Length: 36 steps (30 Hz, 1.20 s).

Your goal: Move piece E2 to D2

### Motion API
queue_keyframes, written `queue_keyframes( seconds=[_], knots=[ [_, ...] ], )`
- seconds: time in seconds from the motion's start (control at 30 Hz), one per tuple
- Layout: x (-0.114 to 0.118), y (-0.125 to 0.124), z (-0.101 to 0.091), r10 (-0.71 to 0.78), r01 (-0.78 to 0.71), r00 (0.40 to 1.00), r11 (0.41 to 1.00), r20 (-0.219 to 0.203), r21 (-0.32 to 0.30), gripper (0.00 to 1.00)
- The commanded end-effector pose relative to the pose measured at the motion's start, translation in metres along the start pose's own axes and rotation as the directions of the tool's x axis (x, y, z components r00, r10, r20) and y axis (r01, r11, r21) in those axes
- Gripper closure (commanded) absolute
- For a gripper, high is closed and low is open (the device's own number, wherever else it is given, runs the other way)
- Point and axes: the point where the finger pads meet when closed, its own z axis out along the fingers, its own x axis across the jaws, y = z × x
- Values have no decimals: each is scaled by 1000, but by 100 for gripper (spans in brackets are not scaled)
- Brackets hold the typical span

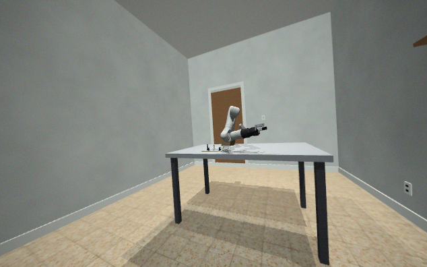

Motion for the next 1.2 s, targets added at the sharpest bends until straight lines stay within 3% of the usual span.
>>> queue_keyframes(
  seconds=[0.0,0.07,0.1,0.37,0.4,0.7,0.73,1.0,1.03,1.17],
  knots=[
    [4,1,-4,-3,3,1000,1000,-5,-1,0],
    [4,1,-4,-3,3,1000,1000,-5,-1,0],
    [19,7,-29,-19,19,1000,1000,7,-12,0],
    [19,7,-29,-19,19,1000,1000,7,-12,0],
    [31,13,-56,-33,34,999,999,21,-26,0],
    [31,13,-56,-33,34,999,999,21,-26,0],
    [43,19,-83,-45,46,998,998,36,-42,0],
    [43,19,-83,-45,46,998,998,36,-42,0],
    [53,25,-110,-54,57,997,997,53,-59,0],
    [53,25,-110,-54,57,997,997,53,-59,0]
  ],
)
